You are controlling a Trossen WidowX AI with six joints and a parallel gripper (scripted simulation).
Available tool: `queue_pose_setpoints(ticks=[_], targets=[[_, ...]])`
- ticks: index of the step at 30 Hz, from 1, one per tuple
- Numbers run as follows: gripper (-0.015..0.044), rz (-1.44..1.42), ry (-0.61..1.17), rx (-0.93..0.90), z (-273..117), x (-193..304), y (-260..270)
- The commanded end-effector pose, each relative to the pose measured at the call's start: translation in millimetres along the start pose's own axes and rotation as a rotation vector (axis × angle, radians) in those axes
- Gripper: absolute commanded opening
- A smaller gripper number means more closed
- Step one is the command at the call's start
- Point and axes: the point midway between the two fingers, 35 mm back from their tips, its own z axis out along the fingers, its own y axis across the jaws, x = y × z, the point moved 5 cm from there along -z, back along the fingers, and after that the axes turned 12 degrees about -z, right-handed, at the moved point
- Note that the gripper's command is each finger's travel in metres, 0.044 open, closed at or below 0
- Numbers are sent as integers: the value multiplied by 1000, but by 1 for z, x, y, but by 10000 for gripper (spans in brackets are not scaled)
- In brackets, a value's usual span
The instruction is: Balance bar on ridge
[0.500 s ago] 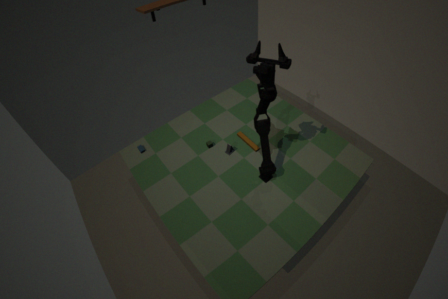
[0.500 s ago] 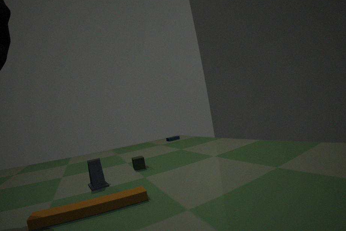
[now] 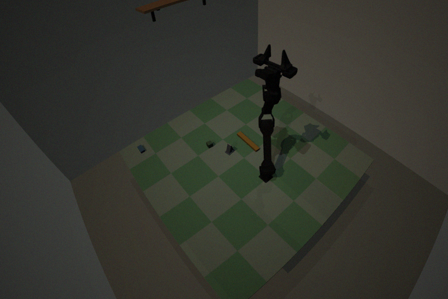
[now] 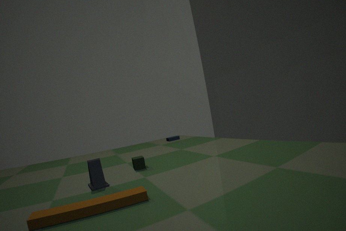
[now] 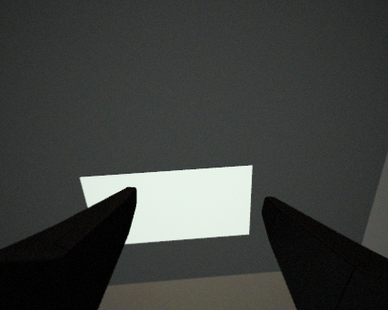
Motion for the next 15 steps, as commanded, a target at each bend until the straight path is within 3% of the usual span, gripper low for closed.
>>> queue_pose_setpoints(ticks=[1,15], targets=[[315,-90,-33,31,-1,-8,-14],[315,-465,-157,193,-8,-50,-62]])
